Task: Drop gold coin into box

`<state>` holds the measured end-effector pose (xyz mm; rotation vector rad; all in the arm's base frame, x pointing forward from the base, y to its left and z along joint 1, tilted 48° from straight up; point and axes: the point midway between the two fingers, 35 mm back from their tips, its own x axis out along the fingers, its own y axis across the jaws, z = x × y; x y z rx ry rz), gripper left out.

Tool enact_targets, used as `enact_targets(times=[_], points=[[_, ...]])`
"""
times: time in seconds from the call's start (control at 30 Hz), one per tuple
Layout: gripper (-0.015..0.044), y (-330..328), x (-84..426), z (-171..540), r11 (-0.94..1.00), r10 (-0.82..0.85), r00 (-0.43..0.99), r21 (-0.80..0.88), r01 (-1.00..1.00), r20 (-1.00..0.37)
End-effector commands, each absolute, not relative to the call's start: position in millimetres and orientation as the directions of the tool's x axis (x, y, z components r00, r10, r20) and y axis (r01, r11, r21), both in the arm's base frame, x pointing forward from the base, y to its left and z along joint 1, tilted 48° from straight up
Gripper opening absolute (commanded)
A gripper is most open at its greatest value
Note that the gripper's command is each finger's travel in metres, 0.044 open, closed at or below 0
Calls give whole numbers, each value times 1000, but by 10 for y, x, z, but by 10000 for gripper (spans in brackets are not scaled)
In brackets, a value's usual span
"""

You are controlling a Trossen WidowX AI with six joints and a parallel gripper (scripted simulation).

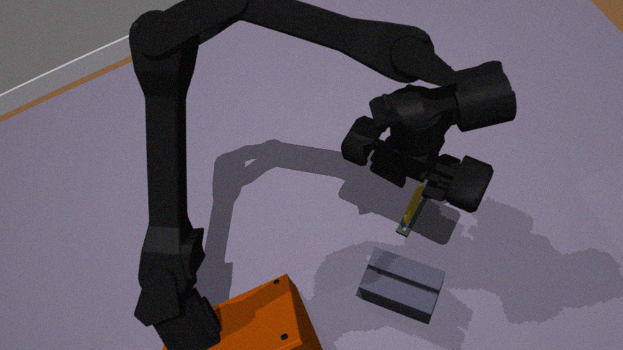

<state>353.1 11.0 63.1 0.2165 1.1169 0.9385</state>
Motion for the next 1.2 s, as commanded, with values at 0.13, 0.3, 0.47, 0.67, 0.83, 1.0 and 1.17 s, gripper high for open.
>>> enact_targets(times=[0.13,0.3,0.47,0.67,0.83,1.0,1.17], points=[[161,212,3548,534,613,737,114,587,-529,-666],[161,269,3562,479,613,737,114,587,-529,-667],[161,327,3574,425,613,737,114,587,-529,-667],[161,401,3586,359,613,737,114,587,-529,-666],[161,463,3594,305,612,737,114,588,-529,-666],[161,526,3599,252,612,738,114,588,-529,-665],[161,590,3602,201,611,739,114,589,-529,-664]])
